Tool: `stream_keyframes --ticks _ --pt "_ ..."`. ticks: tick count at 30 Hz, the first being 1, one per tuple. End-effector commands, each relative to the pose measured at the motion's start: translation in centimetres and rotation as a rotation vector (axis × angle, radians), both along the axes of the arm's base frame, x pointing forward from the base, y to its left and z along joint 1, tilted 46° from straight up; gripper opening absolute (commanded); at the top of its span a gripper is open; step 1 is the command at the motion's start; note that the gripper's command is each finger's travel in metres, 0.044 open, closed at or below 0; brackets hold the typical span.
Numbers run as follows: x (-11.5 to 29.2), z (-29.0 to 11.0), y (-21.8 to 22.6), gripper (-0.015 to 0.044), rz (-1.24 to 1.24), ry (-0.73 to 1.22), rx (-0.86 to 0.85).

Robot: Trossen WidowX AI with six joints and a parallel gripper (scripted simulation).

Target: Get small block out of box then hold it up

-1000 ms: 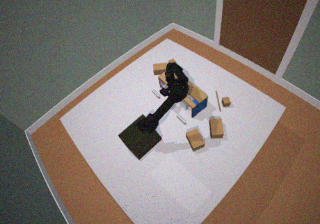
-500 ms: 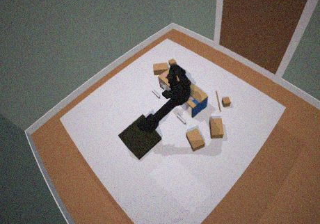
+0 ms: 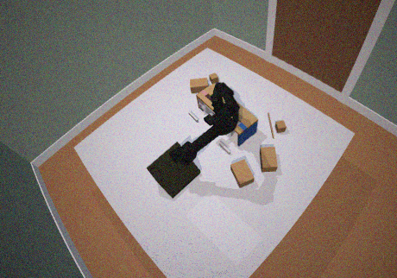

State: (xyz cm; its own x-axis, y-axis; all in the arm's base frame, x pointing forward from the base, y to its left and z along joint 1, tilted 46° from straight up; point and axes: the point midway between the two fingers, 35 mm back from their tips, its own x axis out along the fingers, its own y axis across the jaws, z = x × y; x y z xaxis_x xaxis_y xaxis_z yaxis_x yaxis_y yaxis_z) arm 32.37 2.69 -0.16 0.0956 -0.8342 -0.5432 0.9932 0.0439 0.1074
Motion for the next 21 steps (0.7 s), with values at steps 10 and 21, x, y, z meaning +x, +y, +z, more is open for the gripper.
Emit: stream_keyframes --ticks 10,21 --pt "-0.1 1.6 -1.6 0.0400 0.003 0.002 -0.004" --pt "-0.2 2.9 -3.0 0.0400 0.003 0.002 -0.005"
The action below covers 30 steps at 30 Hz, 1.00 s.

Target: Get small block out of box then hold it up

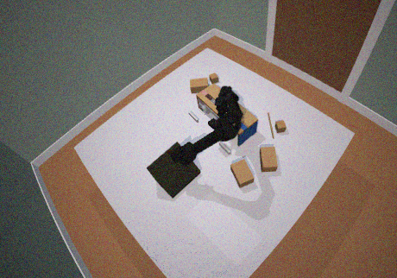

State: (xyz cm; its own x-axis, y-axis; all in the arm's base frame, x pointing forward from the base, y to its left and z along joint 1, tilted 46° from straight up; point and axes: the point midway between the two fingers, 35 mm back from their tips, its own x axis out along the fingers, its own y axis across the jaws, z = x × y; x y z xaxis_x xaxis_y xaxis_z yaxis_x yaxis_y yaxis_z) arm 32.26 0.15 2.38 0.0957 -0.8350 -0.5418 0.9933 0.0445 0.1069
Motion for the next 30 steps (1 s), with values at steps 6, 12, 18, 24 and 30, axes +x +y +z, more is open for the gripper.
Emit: stream_keyframes --ticks 6,12,18,24,30 --pt "-0.1 1.1 -1.2 0.0400 0.003 0.001 -0.004" --pt "-0.2 1.9 -1.9 0.0400 0.003 0.002 -0.004" --pt "-0.2 2.7 -2.4 0.0400 0.003 0.002 -0.004" --pt "-0.6 5.8 1.6 0.0400 0.000 0.001 0.002" --pt "-0.8 6.5 2.3 0.0400 -0.001 0.001 0.001"
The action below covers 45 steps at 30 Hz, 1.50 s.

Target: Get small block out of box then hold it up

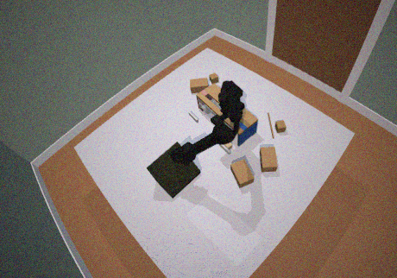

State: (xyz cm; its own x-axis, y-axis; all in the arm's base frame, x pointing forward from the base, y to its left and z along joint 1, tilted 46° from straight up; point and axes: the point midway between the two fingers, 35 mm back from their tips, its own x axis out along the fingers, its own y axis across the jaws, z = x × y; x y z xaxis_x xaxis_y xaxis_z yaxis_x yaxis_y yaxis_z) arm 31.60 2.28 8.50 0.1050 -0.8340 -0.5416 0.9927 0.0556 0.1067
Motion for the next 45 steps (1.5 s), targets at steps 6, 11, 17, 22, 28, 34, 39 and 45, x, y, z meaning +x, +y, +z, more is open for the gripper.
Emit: stream_keyframes --ticks 6,11,17,22,28,34,39,45 --pt "-1.1 1.2 -0.5 0.0285 -0.123 -0.319 0.118" --pt "-2.9 2.6 -1.3 0.0285 -0.316 -0.757 0.315" --pt "-4.9 3.5 -2.2 0.0285 -0.568 -1.230 0.589" --pt "-5.1 3.6 -2.3 0.0285 -0.599 -1.280 0.623" --pt "-5.0 3.4 -2.4 0.0285 -0.601 -1.282 0.624" --pt "-3.8 -2.2 -7.1 0.0285 -0.654 -1.355 0.631" --pt "-4.0 -3.4 -8.6 0.0285 -0.660 -1.381 0.628" --pt "-3.9 -3.6 -8.7 0.0285 -0.661 -1.380 0.628"
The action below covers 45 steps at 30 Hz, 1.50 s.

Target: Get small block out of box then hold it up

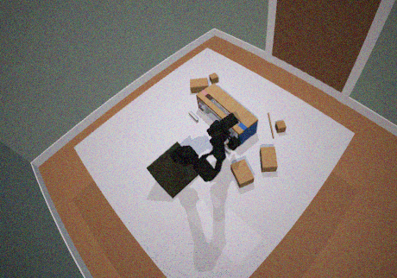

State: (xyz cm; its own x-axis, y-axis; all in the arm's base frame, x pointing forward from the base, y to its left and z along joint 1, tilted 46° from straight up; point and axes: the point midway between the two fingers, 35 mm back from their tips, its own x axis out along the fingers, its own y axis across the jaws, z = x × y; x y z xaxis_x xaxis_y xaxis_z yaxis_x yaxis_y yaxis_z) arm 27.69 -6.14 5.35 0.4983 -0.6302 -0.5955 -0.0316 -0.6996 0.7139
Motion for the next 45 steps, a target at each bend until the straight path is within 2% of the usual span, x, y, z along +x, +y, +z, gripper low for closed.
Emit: stream_keyframes --ticks 1,38,45 --pt "0.0 -0.5 -0.4 0.0285 0.003 -0.001 0.001" --pt "0.4 -4.3 -4.6 0.0285 0.003 -0.001 -0.003" --pt "0.4 -4.3 -4.6 0.0101 0.003 -0.001 -0.003"
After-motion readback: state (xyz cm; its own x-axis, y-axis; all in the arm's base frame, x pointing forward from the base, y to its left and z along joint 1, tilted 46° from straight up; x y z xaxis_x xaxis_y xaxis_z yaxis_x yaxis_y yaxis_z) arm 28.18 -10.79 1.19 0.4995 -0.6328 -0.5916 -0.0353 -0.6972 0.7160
